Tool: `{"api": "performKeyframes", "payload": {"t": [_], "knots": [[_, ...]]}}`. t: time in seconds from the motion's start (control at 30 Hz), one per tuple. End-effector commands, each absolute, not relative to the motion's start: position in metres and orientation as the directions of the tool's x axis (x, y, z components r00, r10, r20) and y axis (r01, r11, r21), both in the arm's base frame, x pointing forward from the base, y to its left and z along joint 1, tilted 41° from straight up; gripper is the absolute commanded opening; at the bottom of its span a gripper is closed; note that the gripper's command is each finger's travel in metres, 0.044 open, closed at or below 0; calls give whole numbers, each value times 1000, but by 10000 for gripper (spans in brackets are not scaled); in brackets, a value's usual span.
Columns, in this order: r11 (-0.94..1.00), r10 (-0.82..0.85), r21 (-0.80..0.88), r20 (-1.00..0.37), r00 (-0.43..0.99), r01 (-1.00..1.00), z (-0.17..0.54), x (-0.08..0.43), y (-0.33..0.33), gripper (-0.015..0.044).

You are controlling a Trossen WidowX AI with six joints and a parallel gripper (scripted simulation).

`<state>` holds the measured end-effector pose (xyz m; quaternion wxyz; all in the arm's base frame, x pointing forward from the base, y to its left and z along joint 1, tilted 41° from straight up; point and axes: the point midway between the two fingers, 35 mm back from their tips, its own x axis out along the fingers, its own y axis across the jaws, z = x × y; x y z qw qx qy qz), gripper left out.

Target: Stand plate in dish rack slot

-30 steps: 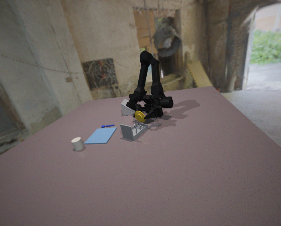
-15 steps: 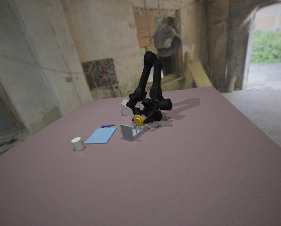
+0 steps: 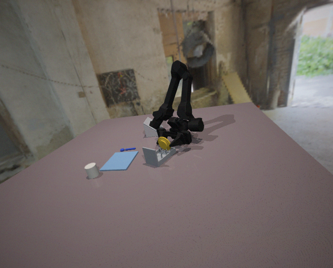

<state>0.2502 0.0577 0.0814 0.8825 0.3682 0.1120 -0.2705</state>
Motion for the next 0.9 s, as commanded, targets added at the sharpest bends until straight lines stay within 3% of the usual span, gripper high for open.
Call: {"api": "performKeyframes", "payload": {"t": [0.0, 0.4, 0.63, 0.87], "knots": [[583, -395, 589, -397, 829, 560, 81, 250, 58, 79], [583, -395, 589, -397, 829, 560, 81, 250, 58, 394], [580, -396, 588, -401, 826, 564, 86, 252, 54, 400], [576, -398, 583, -413, 819, 573, 138, 255, 10, 400]]}}
